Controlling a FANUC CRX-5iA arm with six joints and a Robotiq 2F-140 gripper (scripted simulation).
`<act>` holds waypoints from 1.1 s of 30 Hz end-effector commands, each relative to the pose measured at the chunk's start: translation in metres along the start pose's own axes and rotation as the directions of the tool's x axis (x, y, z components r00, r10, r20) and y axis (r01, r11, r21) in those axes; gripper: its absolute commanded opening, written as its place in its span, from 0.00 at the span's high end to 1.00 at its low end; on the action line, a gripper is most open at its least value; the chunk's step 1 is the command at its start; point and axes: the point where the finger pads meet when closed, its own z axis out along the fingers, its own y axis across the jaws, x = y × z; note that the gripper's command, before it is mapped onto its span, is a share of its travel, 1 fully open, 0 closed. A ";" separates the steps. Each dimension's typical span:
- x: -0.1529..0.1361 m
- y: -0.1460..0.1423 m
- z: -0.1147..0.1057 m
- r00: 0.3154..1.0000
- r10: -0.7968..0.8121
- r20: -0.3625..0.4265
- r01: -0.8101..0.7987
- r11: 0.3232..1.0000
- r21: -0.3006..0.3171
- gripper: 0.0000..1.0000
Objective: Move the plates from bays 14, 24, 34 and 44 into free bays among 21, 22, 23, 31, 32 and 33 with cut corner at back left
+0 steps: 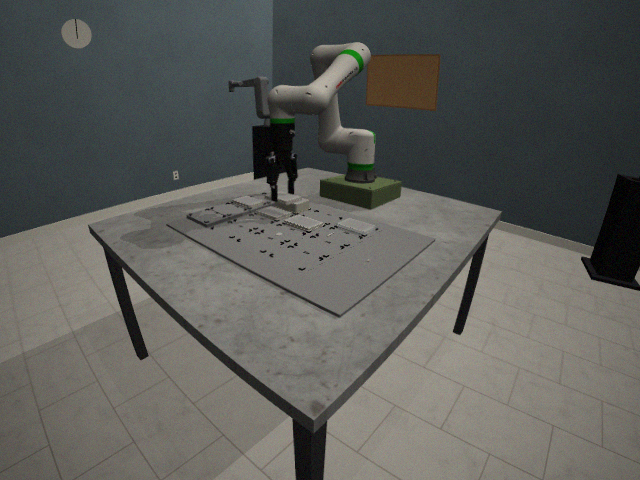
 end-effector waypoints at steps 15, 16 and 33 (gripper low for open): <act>-0.037 -0.017 -0.001 1.000 0.000 0.000 0.000 1.000 0.002 0.90; -0.040 -0.018 -0.001 1.000 0.000 0.000 0.000 1.000 0.002 0.90; -0.076 -0.034 -0.001 1.000 0.000 0.000 0.000 1.000 0.002 0.90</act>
